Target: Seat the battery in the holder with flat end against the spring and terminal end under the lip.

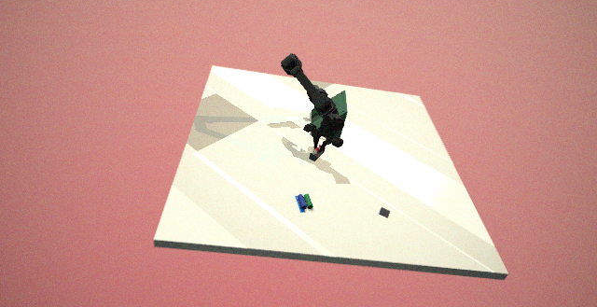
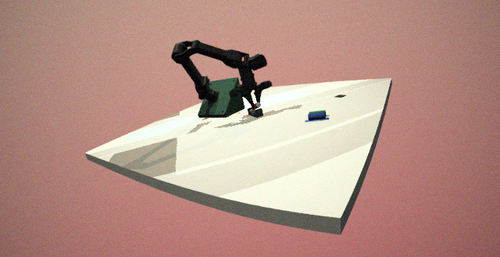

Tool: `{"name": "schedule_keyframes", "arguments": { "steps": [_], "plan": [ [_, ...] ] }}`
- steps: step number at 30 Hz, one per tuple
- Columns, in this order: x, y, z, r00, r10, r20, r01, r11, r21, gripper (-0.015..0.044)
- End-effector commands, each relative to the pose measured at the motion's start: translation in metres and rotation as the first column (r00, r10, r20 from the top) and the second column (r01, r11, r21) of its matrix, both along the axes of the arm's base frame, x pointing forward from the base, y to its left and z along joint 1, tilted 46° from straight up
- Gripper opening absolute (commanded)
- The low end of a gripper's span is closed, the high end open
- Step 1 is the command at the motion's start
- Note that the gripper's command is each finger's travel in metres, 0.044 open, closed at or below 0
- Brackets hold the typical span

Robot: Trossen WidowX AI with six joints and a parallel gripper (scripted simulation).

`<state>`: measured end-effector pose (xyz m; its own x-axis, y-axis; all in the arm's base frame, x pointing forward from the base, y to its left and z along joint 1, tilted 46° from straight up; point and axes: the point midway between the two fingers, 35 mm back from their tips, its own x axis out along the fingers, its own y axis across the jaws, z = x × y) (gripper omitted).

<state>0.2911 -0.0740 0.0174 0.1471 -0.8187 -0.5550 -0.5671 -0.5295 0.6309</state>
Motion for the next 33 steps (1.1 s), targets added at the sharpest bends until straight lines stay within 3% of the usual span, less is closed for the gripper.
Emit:
{"name": "schedule_keyframes", "arguments": {
  "steps": [1, 33],
  "plan": [
    [-0.001, -0.001, -0.001, 1.000, 0.020, 0.014, -0.020, 1.000, -0.015, 0.0074],
    [-0.008, -0.007, -0.011, 0.986, 0.135, 0.097, -0.125, 0.987, -0.103, 0.0074]
  ]
}}
